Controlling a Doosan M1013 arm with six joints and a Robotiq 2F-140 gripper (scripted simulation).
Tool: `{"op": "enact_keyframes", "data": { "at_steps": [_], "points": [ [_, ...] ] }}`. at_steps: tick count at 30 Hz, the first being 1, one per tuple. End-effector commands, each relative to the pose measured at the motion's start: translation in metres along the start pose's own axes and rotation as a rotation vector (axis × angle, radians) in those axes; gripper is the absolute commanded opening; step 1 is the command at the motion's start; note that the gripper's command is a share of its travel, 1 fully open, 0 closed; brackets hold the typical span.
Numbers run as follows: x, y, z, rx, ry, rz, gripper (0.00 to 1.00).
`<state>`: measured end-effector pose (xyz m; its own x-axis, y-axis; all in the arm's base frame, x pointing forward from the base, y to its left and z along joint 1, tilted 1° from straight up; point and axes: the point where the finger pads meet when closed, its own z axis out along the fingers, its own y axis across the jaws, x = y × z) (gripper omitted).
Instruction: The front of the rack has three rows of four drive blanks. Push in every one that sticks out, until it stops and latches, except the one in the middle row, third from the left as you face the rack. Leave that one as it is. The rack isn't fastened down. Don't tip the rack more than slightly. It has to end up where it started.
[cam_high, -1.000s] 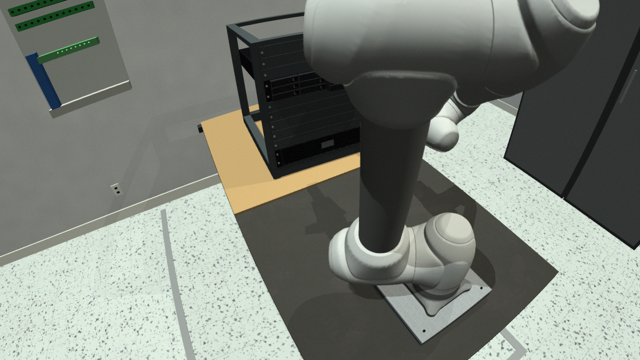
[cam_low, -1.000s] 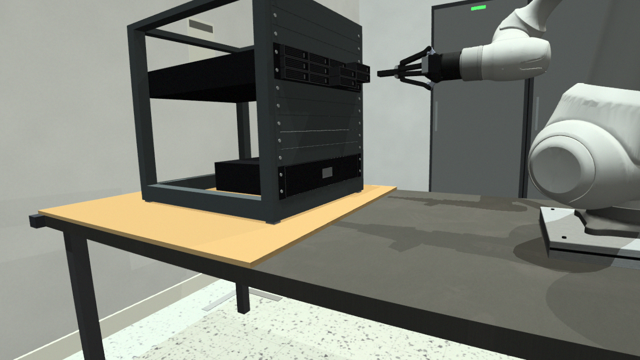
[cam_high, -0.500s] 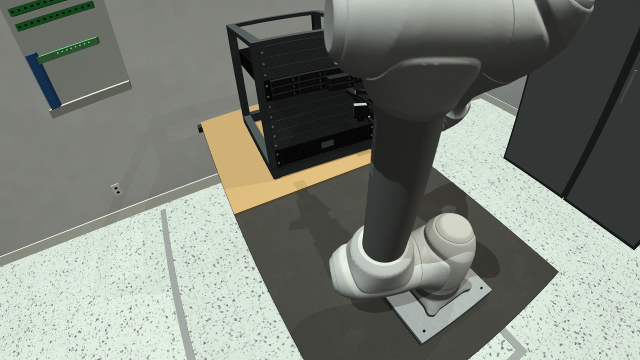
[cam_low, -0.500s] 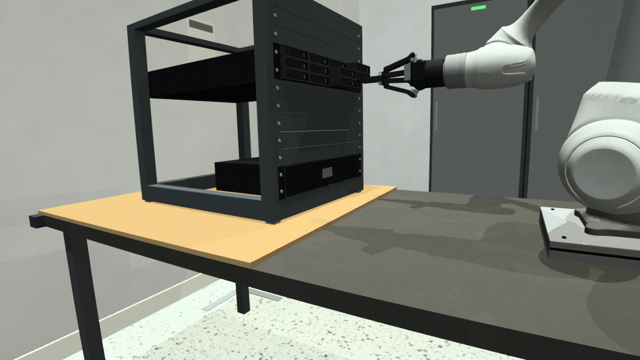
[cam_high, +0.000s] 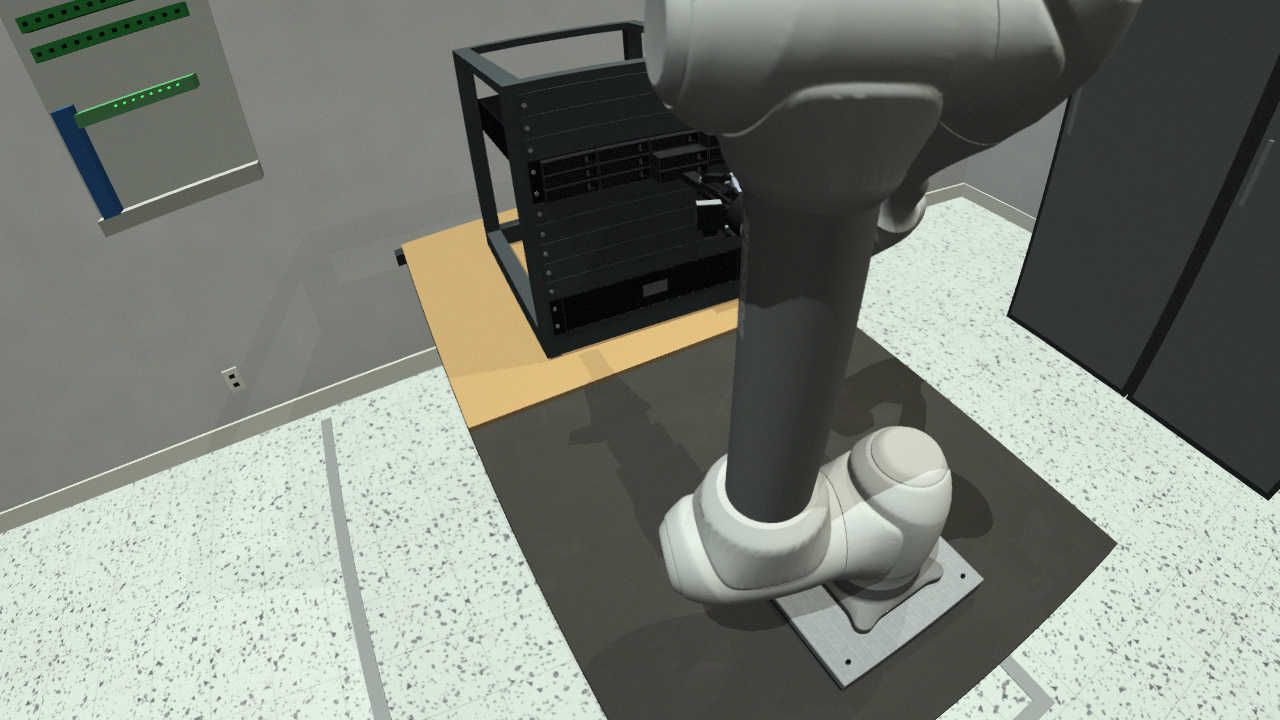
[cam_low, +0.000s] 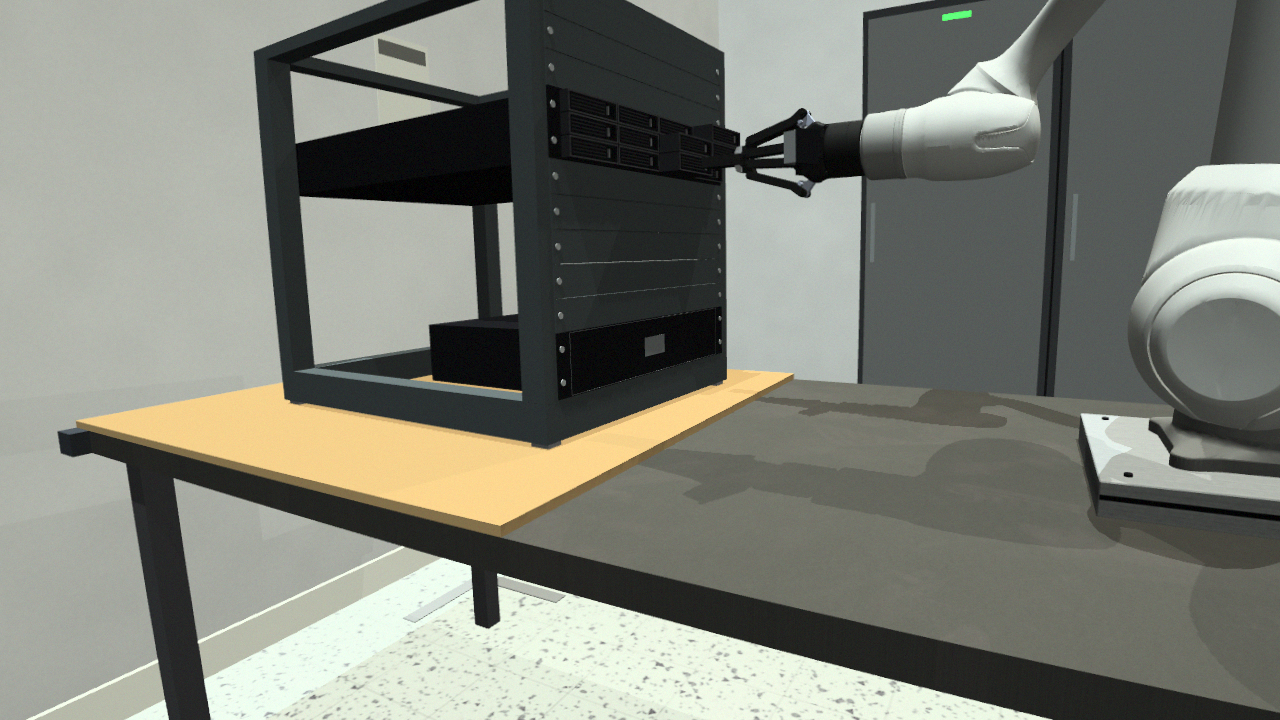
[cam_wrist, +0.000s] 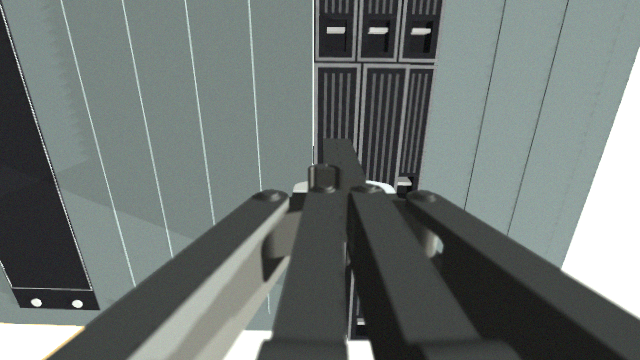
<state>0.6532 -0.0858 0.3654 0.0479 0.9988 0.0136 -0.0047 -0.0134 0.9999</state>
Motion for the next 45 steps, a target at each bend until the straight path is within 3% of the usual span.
{"op": "enact_keyframes", "data": {
  "at_steps": [1,36,45],
  "points": [
    [-0.0001,0.0007,0.0083,-0.001,0.000,0.000,0.10],
    [-0.0001,0.0007,0.0084,-0.001,0.000,0.000,0.10],
    [-0.0001,0.0008,0.0170,-0.001,0.000,0.000,0.10]
  ]
}}
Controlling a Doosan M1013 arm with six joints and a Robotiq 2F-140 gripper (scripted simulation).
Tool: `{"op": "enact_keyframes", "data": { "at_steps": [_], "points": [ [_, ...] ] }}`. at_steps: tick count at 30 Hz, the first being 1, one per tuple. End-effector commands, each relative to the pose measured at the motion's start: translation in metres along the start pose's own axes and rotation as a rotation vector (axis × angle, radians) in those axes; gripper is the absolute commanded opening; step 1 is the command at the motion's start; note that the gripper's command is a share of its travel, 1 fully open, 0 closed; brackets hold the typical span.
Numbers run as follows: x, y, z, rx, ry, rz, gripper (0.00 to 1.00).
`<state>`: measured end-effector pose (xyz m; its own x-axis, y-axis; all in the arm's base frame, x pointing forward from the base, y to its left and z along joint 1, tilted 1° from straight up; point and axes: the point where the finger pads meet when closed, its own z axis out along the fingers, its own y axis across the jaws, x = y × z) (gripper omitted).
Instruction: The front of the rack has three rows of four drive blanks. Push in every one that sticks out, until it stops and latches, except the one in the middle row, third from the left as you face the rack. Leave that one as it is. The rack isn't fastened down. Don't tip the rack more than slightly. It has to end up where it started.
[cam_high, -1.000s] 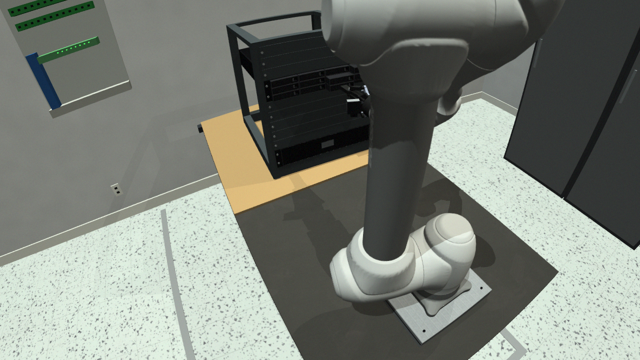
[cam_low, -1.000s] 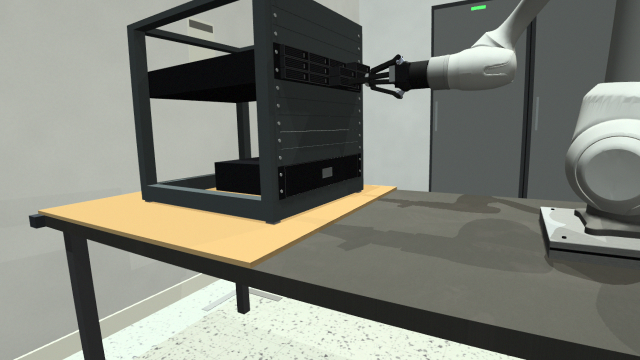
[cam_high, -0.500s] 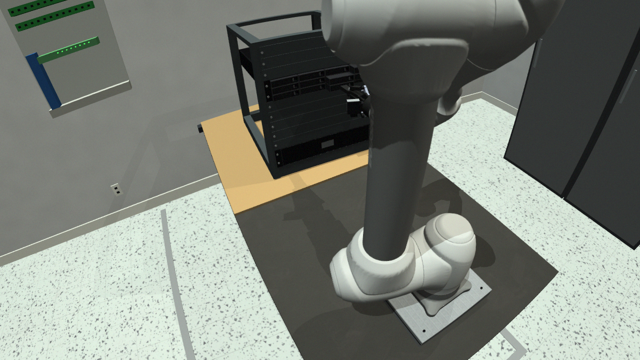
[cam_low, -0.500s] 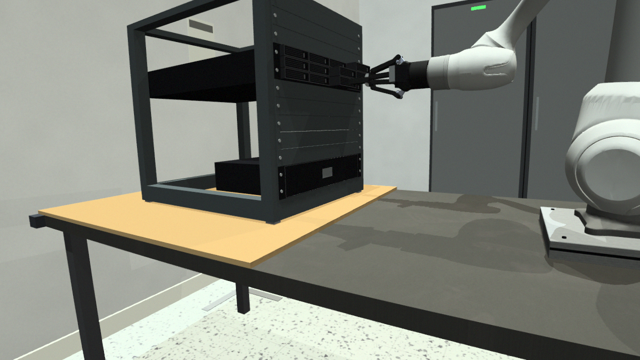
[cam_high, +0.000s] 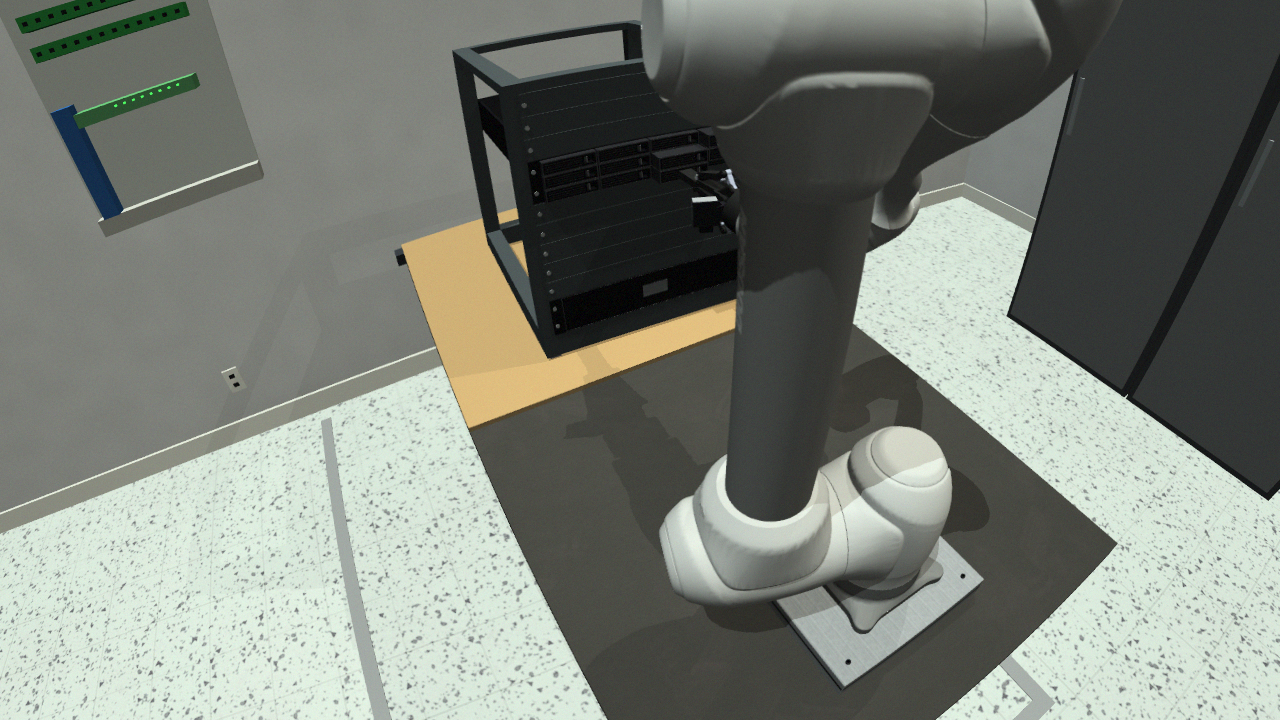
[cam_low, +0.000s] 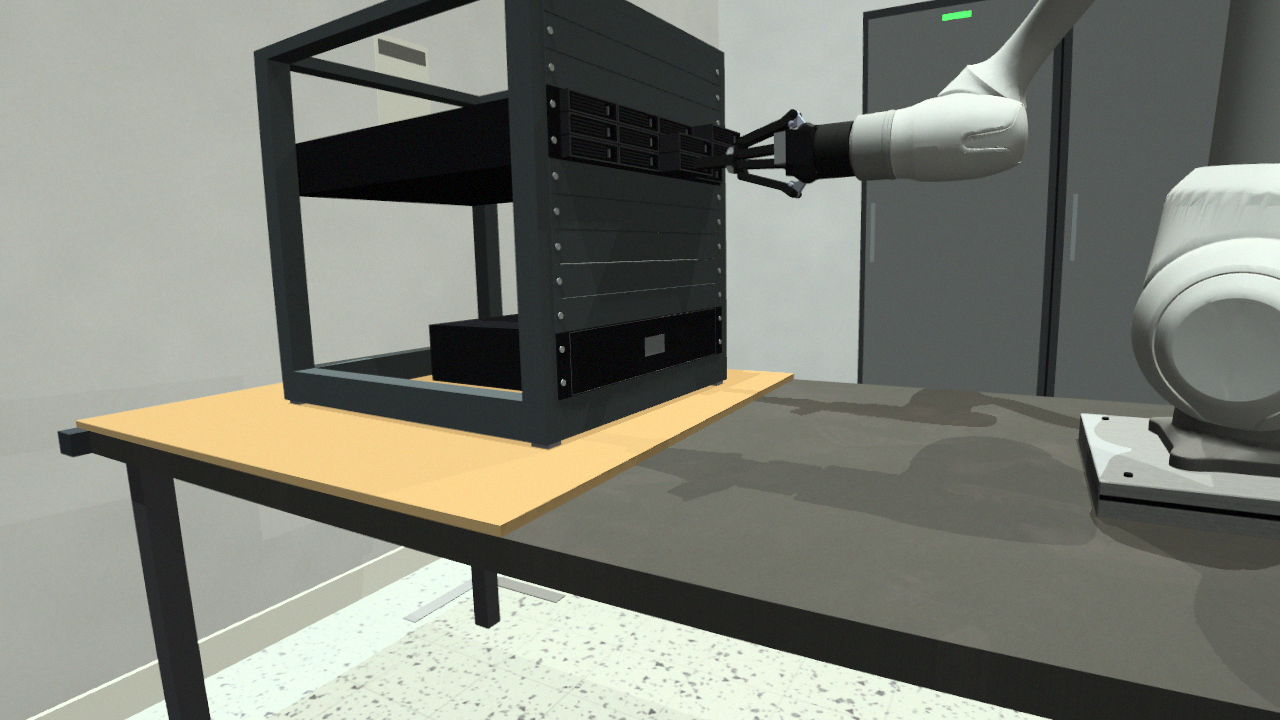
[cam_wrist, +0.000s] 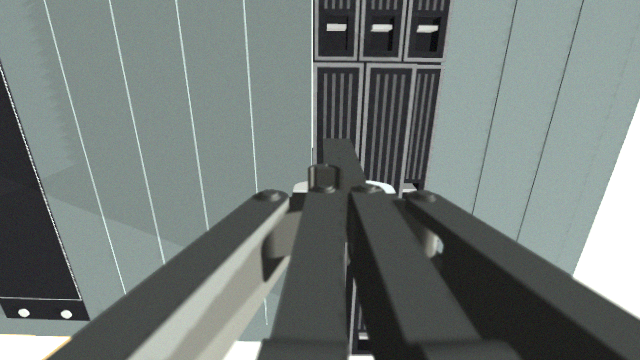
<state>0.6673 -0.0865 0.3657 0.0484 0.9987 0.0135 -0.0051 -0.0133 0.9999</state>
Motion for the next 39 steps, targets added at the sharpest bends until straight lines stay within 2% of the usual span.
{"op": "enact_keyframes", "data": {
  "at_steps": [1,32,39],
  "points": [
    [0.000,0.001,0.004,-0.001,0.000,0.000,0.10],
    [0.000,0.001,0.015,-0.001,0.000,0.000,0.10],
    [0.000,0.001,0.024,-0.001,0.000,0.000,0.10]
  ]
}}
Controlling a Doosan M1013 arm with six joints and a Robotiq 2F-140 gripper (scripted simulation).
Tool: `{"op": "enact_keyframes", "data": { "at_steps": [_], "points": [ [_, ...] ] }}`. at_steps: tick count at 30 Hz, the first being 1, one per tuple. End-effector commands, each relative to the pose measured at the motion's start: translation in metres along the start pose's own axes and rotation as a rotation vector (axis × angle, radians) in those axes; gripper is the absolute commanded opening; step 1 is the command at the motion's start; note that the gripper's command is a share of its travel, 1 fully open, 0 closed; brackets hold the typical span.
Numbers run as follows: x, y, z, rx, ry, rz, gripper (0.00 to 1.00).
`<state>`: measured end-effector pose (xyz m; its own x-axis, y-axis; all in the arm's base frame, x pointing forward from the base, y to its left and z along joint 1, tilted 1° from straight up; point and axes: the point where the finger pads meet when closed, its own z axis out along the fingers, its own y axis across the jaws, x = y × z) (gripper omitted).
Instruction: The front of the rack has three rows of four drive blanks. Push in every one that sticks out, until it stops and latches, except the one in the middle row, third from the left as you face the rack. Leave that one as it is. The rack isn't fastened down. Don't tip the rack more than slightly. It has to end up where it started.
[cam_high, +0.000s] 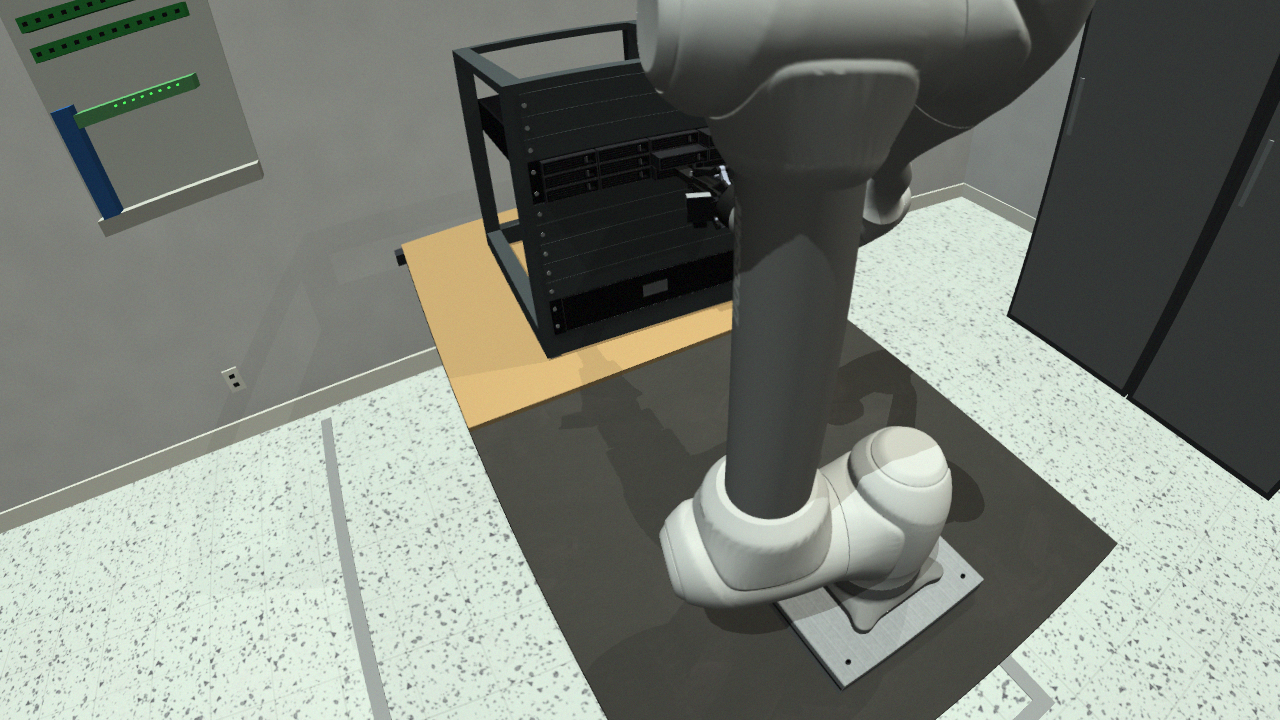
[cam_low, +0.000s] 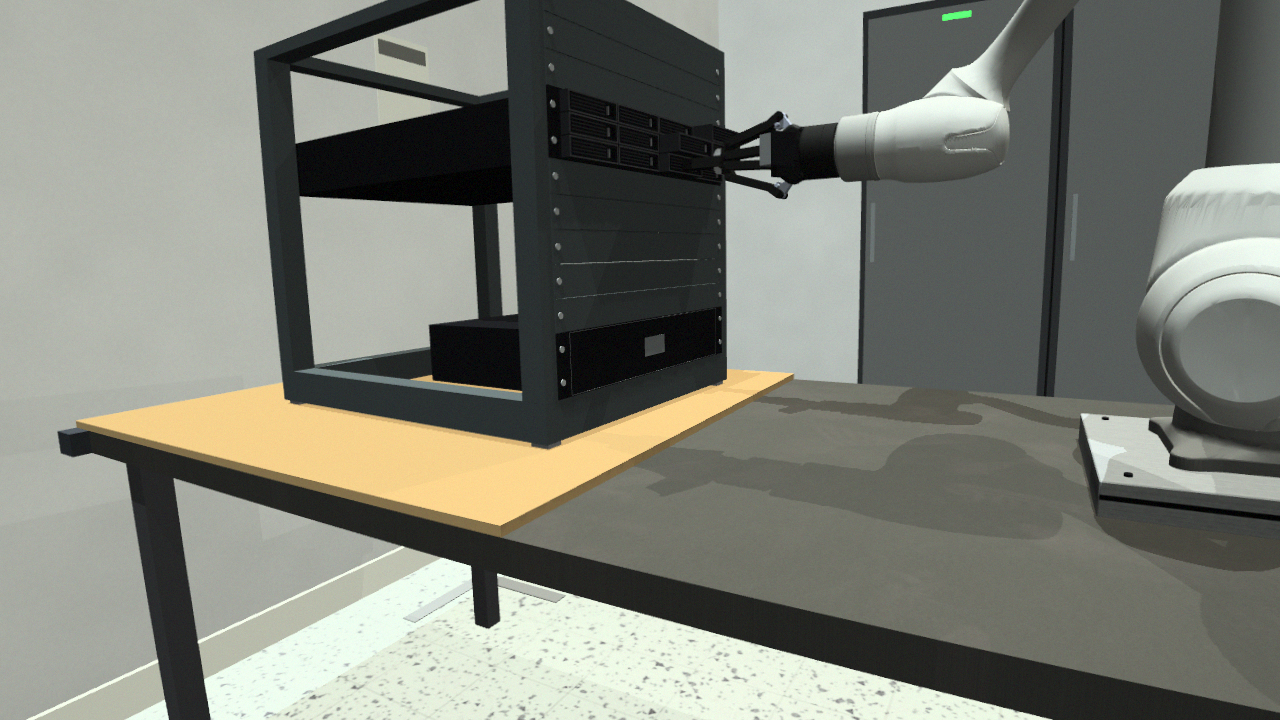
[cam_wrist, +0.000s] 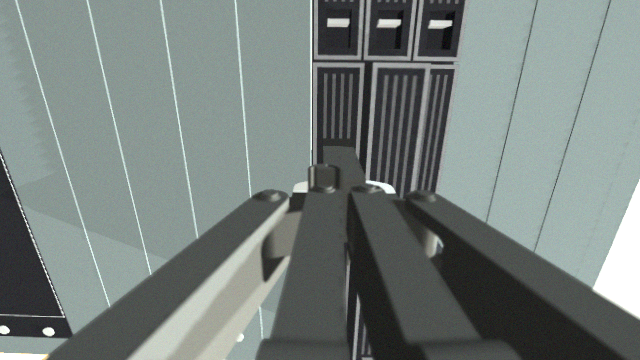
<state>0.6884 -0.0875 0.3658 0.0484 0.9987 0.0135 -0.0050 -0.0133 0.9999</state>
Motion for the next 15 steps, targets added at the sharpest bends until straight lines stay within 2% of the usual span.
{"op": "enact_keyframes", "data": {
  "at_steps": [1,15],
  "points": [
    [0.0000,0.0006,0.0031,-0.001,0.000,0.000,0.10],
    [0.0000,0.0006,0.0049,-0.001,0.000,0.000,0.10]
  ]
}}
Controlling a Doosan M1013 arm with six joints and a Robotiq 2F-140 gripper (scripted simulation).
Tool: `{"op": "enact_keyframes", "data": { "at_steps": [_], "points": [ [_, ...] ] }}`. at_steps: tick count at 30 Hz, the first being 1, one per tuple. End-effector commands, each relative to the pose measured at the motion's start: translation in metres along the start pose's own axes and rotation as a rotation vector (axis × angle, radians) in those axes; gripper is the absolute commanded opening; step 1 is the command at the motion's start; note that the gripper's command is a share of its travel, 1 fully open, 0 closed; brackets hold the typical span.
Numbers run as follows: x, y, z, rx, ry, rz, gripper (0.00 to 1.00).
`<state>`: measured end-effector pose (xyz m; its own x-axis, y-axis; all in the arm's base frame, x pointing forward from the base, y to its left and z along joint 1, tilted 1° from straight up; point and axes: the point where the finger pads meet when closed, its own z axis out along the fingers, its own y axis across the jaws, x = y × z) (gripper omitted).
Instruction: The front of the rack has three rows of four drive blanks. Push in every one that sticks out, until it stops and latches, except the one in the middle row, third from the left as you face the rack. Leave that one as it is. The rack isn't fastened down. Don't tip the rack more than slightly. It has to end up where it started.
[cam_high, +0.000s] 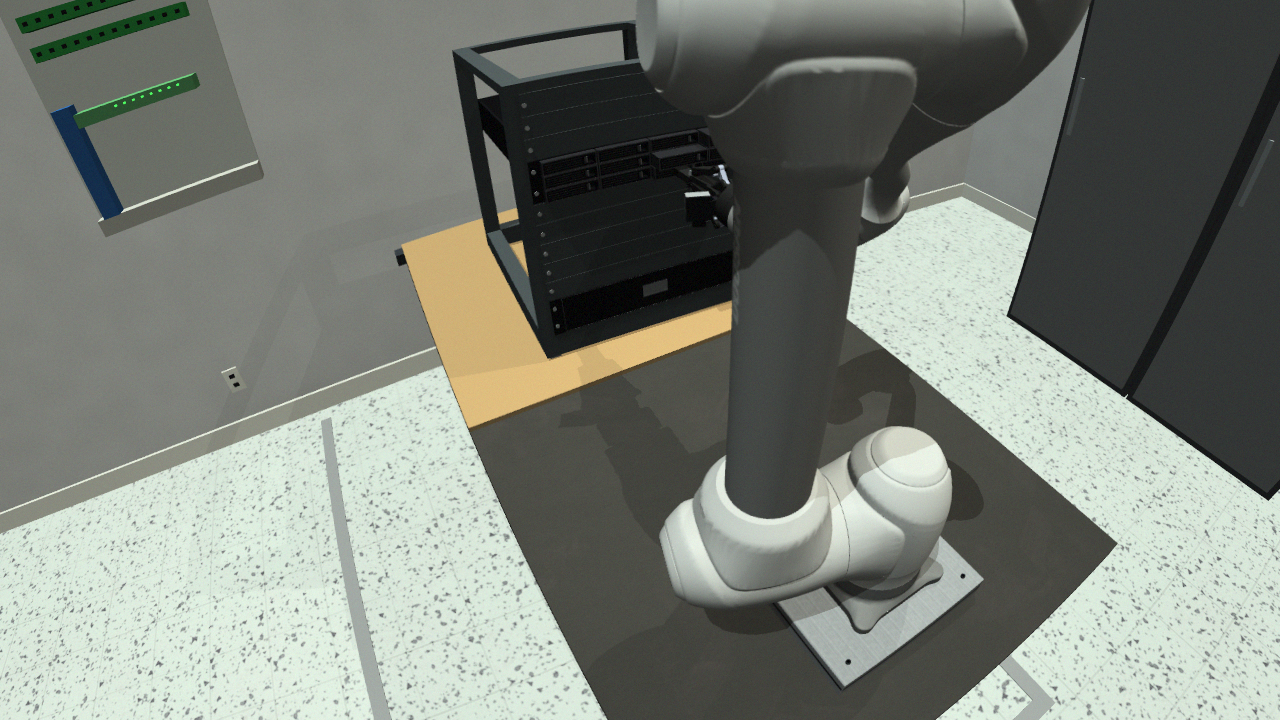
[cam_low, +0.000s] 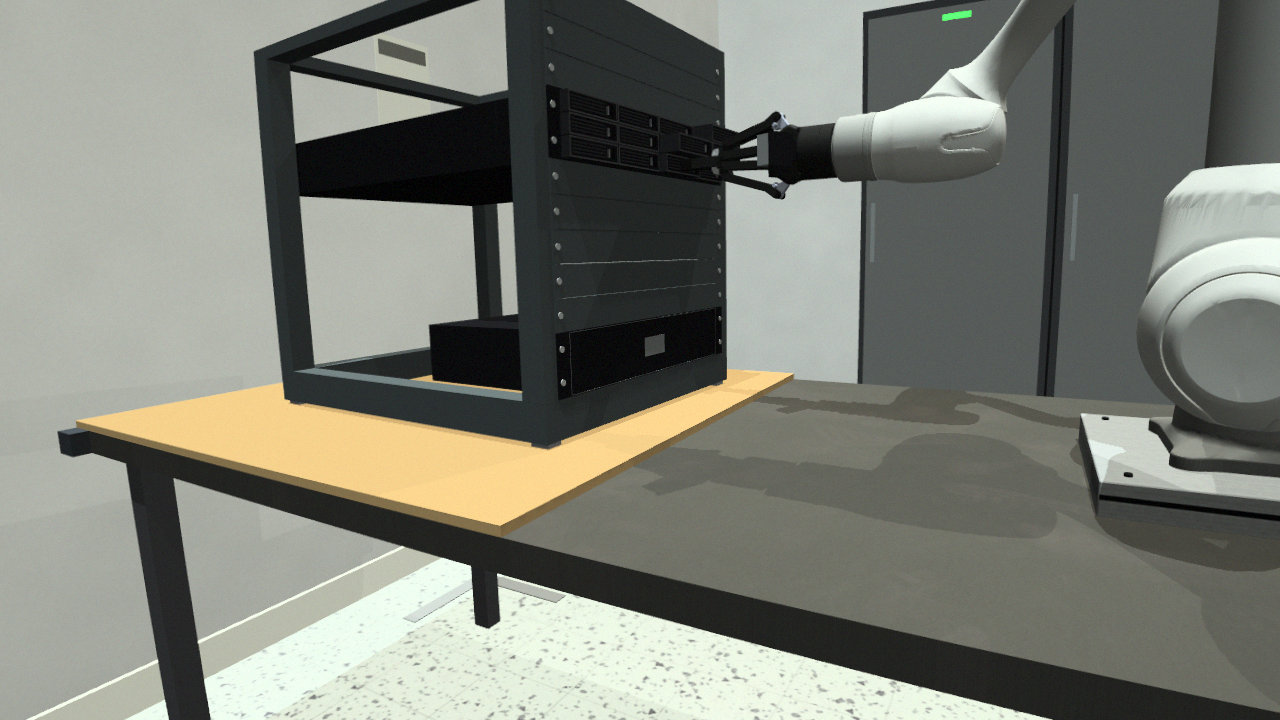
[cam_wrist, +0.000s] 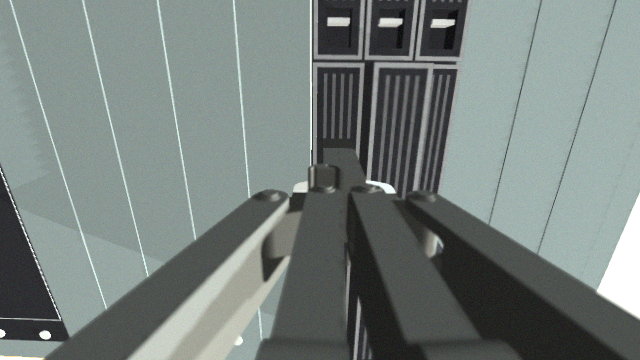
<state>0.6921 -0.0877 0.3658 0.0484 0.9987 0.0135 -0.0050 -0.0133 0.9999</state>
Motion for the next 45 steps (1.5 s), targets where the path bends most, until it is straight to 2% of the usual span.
{"op": "enact_keyframes", "data": {
  "at_steps": [1,45],
  "points": [
    [0.0000,0.0006,0.0017,-0.001,0.000,0.000,0.10],
    [0.0000,0.0006,0.0084,-0.001,0.000,0.000,0.10]
  ]
}}
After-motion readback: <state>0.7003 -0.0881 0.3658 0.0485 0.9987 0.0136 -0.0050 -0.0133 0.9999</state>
